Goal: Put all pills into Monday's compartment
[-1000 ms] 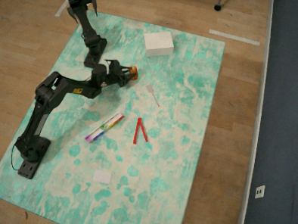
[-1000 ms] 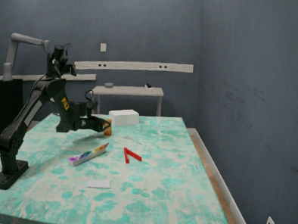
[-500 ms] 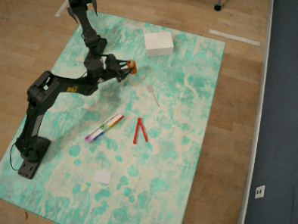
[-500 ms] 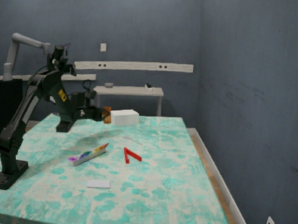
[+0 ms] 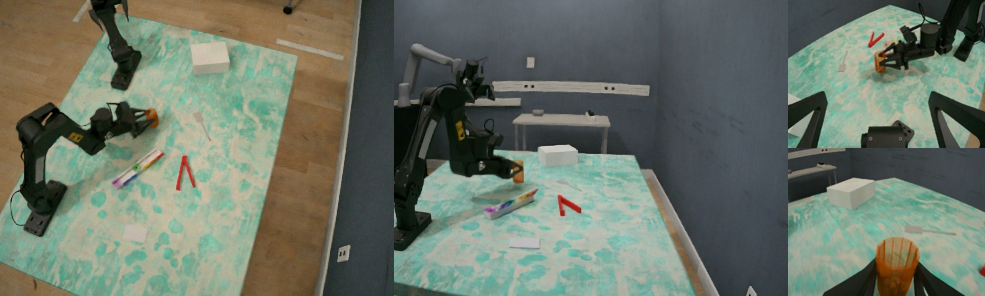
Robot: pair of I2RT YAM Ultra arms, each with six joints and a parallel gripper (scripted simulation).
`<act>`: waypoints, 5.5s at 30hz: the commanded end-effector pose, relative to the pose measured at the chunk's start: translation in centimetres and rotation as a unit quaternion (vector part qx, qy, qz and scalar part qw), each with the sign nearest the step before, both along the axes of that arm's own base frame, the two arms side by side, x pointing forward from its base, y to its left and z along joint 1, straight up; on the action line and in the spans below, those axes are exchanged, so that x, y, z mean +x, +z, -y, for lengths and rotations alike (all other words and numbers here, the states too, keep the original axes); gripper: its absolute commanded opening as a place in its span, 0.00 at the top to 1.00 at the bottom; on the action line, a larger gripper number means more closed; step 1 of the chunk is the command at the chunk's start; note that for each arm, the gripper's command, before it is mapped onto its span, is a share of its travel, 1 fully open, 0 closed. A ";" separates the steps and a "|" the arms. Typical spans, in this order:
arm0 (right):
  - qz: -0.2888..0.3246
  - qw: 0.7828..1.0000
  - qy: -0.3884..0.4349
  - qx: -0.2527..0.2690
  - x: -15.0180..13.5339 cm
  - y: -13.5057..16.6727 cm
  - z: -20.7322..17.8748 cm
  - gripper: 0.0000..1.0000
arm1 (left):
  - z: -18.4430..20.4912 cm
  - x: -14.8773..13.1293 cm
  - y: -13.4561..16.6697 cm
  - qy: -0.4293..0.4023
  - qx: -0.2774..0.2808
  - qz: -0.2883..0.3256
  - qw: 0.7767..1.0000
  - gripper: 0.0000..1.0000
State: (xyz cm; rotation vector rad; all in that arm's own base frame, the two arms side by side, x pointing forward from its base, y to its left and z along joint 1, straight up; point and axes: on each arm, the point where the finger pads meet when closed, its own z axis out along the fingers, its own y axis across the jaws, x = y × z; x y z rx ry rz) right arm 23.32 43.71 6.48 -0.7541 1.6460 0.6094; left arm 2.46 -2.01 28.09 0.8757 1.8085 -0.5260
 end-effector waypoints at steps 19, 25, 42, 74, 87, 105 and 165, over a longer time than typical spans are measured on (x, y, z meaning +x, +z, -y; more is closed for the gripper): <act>-0.010 1.000 0.000 0.002 -2.8 -0.4 9.3 0.64 | 0.3 0.2 0.5 0.000 0.003 0.001 1.000 0.00; -0.060 0.998 -0.009 -0.018 -2.7 -2.3 8.9 0.64 | 0.3 0.2 0.5 0.000 0.003 0.001 1.000 0.00; -0.298 0.946 -0.124 0.011 -1.7 -1.4 5.4 0.64 | 0.3 0.2 0.5 0.000 0.003 0.001 1.000 0.00; -0.458 0.814 -0.353 0.049 -2.9 0.6 8.6 0.64 | 0.3 0.2 0.5 0.000 0.003 0.001 1.000 0.00; -0.519 0.794 -0.316 0.039 -3.0 0.5 8.1 0.64 | 0.3 0.2 0.5 0.000 0.003 0.001 1.000 0.00; -0.614 0.721 -0.316 0.052 1.3 -0.8 11.1 0.64 | 0.3 0.2 0.5 0.000 0.003 0.001 1.000 0.00; -0.730 0.630 -0.256 0.064 2.1 -0.7 11.0 0.64 | 0.3 0.2 0.5 0.000 0.003 0.001 1.000 0.00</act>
